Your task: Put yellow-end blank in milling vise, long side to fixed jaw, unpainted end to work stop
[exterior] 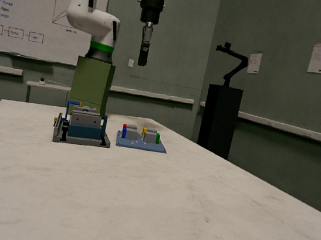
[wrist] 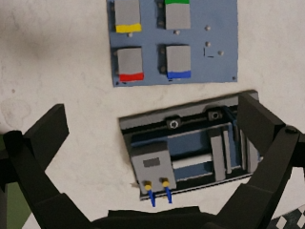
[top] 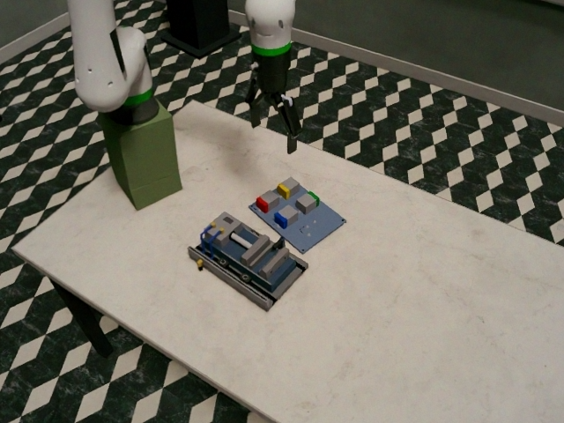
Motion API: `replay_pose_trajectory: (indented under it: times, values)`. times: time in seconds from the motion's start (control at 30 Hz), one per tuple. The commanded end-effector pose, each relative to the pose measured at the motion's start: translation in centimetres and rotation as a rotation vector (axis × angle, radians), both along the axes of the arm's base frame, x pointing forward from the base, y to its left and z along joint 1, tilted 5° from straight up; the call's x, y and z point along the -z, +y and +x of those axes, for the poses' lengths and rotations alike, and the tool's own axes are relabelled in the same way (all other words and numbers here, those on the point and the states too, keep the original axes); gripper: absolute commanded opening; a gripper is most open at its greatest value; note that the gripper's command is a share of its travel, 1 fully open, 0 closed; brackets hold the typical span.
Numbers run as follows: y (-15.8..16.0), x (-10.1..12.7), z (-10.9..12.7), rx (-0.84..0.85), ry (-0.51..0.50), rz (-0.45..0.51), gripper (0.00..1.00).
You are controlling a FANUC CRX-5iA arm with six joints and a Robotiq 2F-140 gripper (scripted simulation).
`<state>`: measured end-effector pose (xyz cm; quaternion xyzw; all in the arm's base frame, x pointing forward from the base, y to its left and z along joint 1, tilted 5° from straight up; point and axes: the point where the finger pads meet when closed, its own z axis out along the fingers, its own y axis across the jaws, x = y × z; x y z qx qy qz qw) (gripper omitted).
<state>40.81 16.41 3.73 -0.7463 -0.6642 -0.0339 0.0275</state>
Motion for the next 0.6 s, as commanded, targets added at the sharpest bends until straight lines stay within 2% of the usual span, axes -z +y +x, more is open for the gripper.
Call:
replay_pose_trajectory:
  times: [0.0,0.57]
  values:
    - [0.01,-0.07,0.06,0.0,-0.002,0.0,1.0]
    - [0.01,-0.07,0.06,0.0,-0.002,0.0,1.0]
